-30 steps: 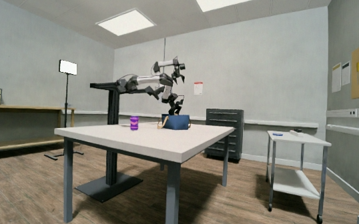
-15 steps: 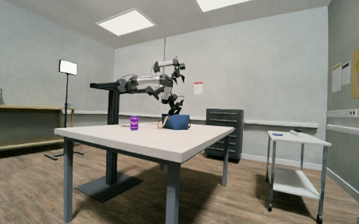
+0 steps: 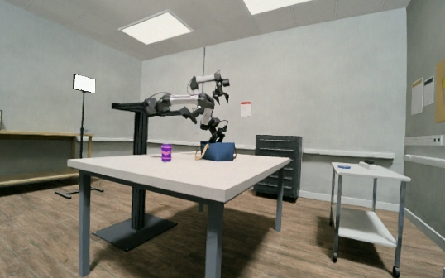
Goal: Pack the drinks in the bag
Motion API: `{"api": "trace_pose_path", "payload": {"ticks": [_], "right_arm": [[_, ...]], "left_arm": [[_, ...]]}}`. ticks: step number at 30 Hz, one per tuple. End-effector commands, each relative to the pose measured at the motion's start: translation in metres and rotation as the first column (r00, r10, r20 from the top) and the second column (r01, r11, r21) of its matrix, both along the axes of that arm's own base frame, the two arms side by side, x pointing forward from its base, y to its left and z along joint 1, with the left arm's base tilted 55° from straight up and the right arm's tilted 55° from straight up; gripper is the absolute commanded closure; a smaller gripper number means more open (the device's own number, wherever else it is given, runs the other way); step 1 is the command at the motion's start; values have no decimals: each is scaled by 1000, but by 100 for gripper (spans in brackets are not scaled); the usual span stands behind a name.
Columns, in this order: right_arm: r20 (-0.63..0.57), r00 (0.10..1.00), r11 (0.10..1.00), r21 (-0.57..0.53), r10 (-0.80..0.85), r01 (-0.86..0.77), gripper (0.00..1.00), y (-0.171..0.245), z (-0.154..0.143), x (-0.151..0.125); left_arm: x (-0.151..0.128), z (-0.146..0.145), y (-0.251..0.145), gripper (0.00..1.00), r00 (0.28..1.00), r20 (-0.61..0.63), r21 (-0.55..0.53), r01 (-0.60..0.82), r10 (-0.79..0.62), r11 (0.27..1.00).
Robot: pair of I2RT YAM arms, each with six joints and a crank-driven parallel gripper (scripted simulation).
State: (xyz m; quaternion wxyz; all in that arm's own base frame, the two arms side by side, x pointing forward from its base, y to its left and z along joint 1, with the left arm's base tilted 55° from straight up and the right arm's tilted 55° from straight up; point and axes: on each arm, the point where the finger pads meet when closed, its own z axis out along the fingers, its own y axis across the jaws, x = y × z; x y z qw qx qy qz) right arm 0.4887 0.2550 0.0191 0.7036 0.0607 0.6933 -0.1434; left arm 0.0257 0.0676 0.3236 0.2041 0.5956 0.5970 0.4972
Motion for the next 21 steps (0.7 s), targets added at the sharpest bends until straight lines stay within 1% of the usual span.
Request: {"api": "trace_pose_path", "payload": {"ticks": [1,3,4,5,6,7,8,9,10,11,13,14,15,16,21], "right_arm": [[83,996,998,63,20,-25,26,10,26,9],[76,996,998,56,38,-42,26,18,20,5],[85,996,996,73,39,-45,26,19,24,5],[75,997,997,68,28,-34,26,13,15,8],[86,996,998,68,12,-18,26,5,26,14],[74,997,998,53,13,-17,26,4,19,13],[83,996,998,62,23,-28,26,13,25,9],[67,997,998,46,38,-42,26,16,14,6],[88,995,996,78,42,-49,26,20,25,7],[97,994,996,75,48,-56,26,25,34,5],[97,994,996,75,48,-56,26,25,34,5],[88,996,997,71,32,-38,26,17,27,7],[89,995,996,66,46,-52,26,23,27,5],[91,995,996,68,45,-51,11,23,29,6],[89,995,997,67,37,-43,11,20,28,6]], "left_arm": [[-13,9,-6,0,999,54,-4,-8,8,1000],[-13,9,-6,0,999,54,-4,-8,8,1000],[-13,9,-6,0,999,54,-4,-8,8,1000],[-13,9,-6,0,999,54,-4,-8,8,1000],[-13,9,-6,0,999,54,-4,-8,8,1000],[-13,9,-6,0,999,54,-4,-8,8,1000],[-13,9,-6,0,999,54,-4,-8,8,1000],[-13,9,-6,0,999,54,-4,-8,8,1000],[-13,9,-6,0,999,54,-4,-8,8,1000],[-13,9,-6,0,999,54,-4,-8,8,1000],[-13,9,-6,0,999,54,-4,-8,8,1000],[-13,9,-6,0,999,54,-4,-8,8,1000],[-13,9,-6,0,999,54,-4,-8,8,1000],[-13,9,-6,0,999,54,-4,-8,8,1000],[-13,9,-6,0,999,54,-4,-8,8,1000]]}}
